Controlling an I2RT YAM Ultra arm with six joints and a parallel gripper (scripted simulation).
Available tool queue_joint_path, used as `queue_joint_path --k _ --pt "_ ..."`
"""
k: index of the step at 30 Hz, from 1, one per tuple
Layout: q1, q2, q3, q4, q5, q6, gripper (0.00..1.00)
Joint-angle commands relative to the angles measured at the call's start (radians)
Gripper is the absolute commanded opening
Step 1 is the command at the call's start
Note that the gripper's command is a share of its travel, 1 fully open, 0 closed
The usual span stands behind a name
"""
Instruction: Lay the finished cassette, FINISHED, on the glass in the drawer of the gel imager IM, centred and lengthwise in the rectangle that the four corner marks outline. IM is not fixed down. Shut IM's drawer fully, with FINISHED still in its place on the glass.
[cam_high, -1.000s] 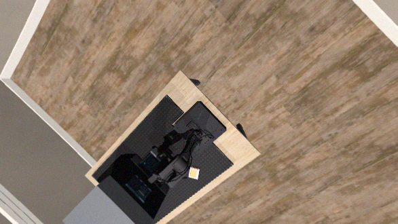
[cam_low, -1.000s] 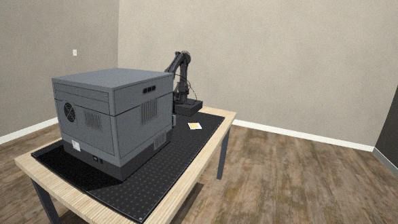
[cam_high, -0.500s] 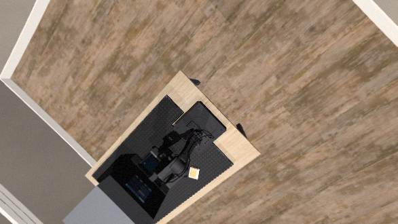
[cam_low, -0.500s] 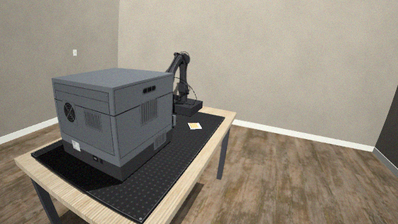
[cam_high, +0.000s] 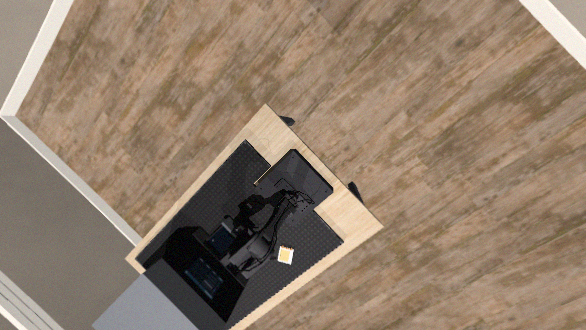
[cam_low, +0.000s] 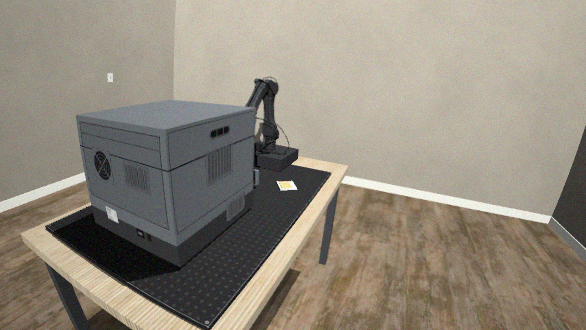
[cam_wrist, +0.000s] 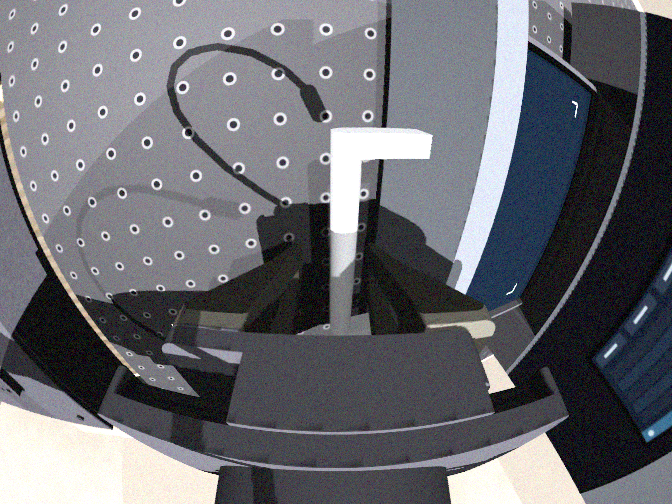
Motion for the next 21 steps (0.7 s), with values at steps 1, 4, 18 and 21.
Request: queue_joint_path --k 1,4,18,21 --pt "0.009 0.007 -0.016 0.026 -0.013 0.014 0.35" --pt "0.0 -0.002 0.004 0.024 -0.005 0.008 0.35" --pt "0.005 0.009 -0.017 0.027 -0.013 0.014 0.0" --pt "0.005 0.009 -0.017 0.027 -0.013 0.014 0.0"
